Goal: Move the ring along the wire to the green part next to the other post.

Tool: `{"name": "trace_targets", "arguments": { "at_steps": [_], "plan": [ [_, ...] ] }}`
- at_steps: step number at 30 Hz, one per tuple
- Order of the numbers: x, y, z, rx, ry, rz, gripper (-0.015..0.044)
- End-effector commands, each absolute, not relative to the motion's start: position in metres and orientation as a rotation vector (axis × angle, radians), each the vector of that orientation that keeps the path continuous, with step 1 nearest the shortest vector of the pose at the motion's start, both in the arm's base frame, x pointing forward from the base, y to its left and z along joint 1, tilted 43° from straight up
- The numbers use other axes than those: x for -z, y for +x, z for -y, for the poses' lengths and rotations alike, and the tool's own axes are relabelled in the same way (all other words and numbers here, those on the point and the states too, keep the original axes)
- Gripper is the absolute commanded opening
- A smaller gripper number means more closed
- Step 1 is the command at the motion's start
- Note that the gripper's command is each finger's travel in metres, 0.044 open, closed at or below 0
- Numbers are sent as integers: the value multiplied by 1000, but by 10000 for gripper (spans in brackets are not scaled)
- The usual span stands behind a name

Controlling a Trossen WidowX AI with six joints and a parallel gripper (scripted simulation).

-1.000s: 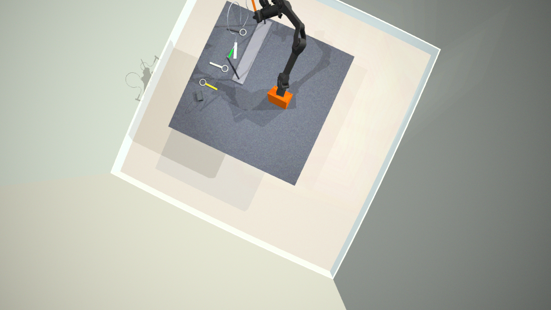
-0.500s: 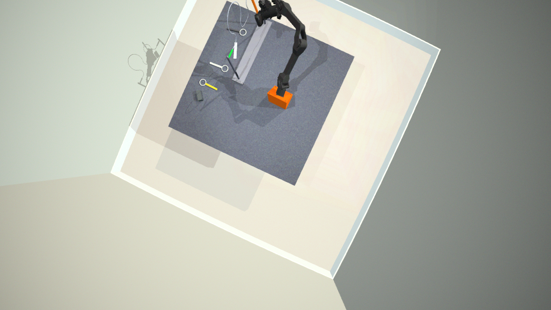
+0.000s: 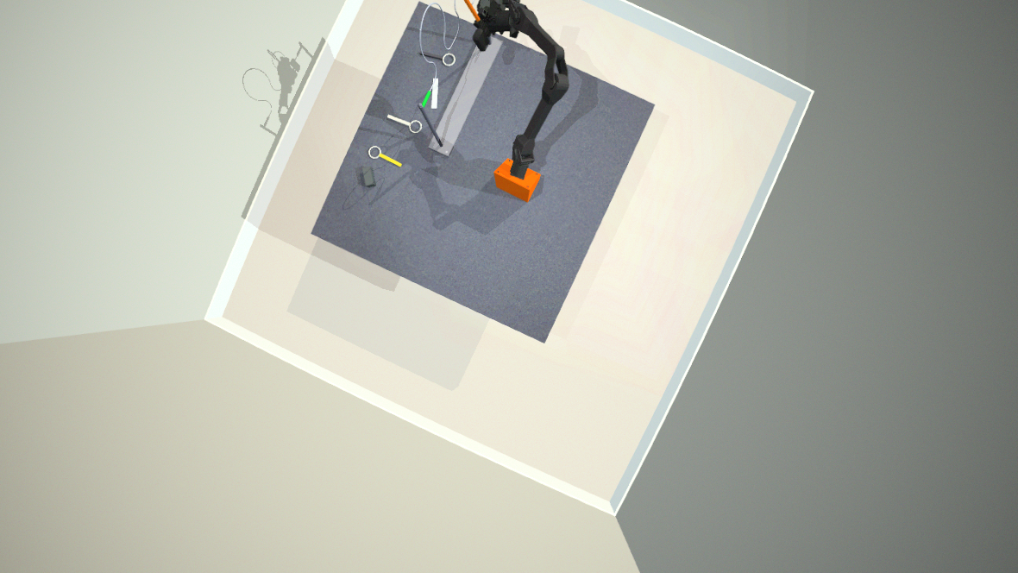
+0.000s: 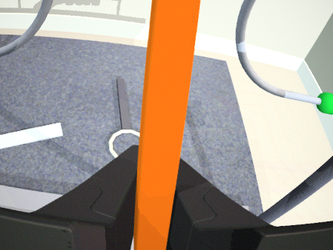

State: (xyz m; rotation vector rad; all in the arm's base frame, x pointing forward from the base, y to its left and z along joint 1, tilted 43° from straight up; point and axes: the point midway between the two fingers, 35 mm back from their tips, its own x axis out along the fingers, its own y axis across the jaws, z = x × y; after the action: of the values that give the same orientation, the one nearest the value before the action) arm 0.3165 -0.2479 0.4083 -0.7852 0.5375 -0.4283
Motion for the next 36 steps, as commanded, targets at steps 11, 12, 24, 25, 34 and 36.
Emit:
{"name": "trace_targets", "arguments": {
  "at_steps": [11, 12, 24, 25, 34, 36],
  "plan": [
    [-428, 313, 260, 509, -1121, -528, -150],
    [-429, 313, 261, 514, -1144, -527, -150],
    [-448, 312, 265, 570, -1413, -508, -150],
    [-449, 312, 266, 575, -1436, -506, -150],
    [-464, 312, 265, 614, -1639, -485, -150],
    [-467, 312, 265, 621, -1681, -481, -150]
  ]
}}
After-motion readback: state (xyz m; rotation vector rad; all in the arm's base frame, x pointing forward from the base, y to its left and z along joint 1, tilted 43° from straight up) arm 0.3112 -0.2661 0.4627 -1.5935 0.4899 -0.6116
